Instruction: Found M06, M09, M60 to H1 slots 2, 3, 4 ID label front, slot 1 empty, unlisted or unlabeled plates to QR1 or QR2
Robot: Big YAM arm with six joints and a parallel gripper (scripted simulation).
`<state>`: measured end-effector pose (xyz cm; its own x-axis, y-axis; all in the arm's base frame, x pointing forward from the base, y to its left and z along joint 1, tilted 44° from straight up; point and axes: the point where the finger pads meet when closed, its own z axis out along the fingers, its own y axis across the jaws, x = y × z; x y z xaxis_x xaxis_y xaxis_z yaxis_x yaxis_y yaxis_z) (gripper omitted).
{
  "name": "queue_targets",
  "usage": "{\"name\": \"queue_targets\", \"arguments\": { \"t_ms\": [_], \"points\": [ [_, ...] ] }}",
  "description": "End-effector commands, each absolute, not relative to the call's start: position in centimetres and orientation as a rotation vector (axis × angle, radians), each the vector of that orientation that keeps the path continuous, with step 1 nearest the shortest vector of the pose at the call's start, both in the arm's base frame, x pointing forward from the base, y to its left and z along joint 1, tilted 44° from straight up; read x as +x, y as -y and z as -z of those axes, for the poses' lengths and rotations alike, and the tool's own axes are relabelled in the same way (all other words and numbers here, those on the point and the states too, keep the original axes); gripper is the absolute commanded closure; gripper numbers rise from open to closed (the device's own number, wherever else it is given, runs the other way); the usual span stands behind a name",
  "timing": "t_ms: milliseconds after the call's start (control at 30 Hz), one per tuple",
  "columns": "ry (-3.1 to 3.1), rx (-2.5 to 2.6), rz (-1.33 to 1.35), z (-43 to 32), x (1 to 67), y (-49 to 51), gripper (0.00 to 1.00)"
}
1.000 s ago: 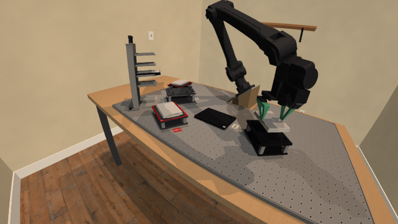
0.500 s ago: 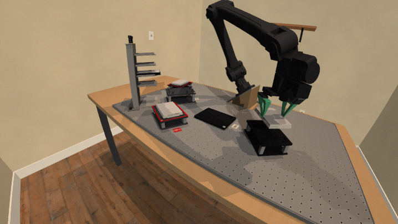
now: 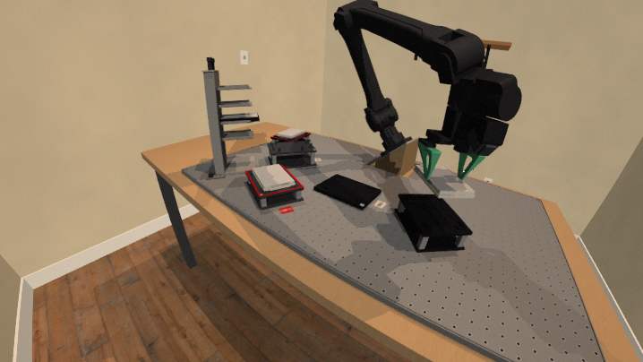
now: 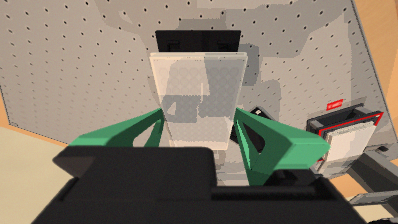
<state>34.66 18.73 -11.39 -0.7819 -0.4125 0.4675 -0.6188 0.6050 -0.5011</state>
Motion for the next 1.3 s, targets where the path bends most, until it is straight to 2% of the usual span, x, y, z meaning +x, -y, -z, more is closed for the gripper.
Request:
{"name": "queue_targets", "arguments": {
  "t_ms": [0,67,200,600,633,700,1167,1233,1267],
  "points": [
    [2.611,0.854,-0.952,9.3,36.4,-22.0,0.14],
    [2.529,0.856,-0.976,10.7,34.3,-20.2,0.14],
    [2.611,0.854,-0.95,8.3,36.4,-22.9,0.14],
    [2.603,0.855,-0.95,6.6,36.3,-24.6,0.14],
    [2.548,0.851,-0.969,7.0,34.7,-22.9,0.14],
    [2.613,0.855,-0.945,5.6,36.5,-25.3,0.14],
    [2.609,0.856,-0.944,3.3,36.5,-27.4,0.14],
    [2.545,0.855,-0.968,3.9,34.7,-25.9,0.14],
    [2.601,0.856,-0.946,3.0,36.4,-27.9,0.14]
  ]
}}
